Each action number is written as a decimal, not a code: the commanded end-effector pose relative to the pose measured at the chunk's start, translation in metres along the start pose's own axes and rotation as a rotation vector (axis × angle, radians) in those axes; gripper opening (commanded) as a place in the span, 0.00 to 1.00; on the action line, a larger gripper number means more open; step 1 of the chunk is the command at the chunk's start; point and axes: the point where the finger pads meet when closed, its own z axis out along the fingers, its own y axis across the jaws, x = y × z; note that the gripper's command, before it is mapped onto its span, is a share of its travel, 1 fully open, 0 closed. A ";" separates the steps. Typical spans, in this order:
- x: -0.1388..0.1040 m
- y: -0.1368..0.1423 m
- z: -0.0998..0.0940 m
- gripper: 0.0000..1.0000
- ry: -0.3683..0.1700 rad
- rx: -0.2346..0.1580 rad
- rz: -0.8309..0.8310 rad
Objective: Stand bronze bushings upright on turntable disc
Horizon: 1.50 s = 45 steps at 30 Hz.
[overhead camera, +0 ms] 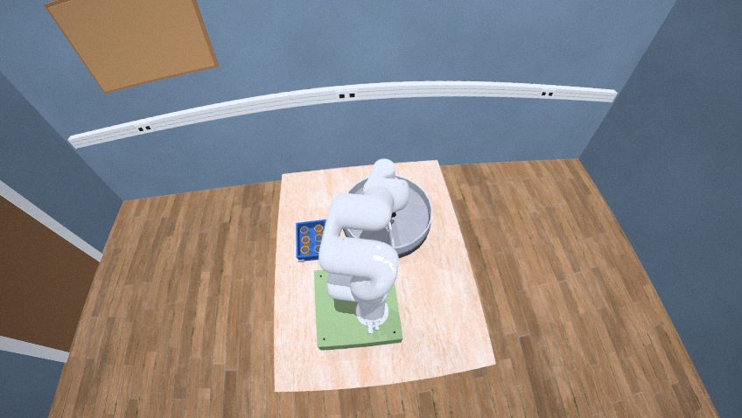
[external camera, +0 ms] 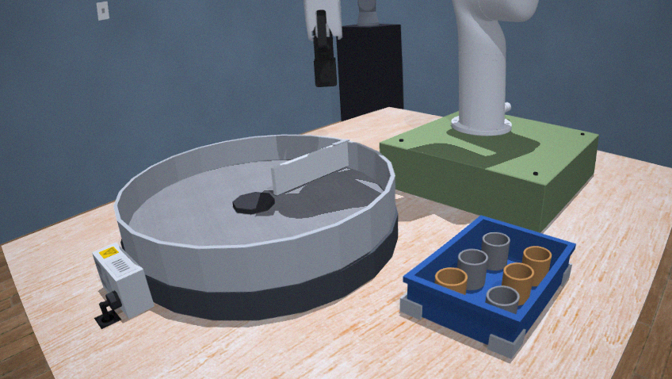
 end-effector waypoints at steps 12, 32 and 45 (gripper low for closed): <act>-0.001 -0.003 -0.001 0.48 0.003 0.002 0.000; -0.143 -0.167 0.052 0.48 -0.002 0.003 0.000; -0.219 -0.272 0.085 0.48 -0.002 0.003 0.000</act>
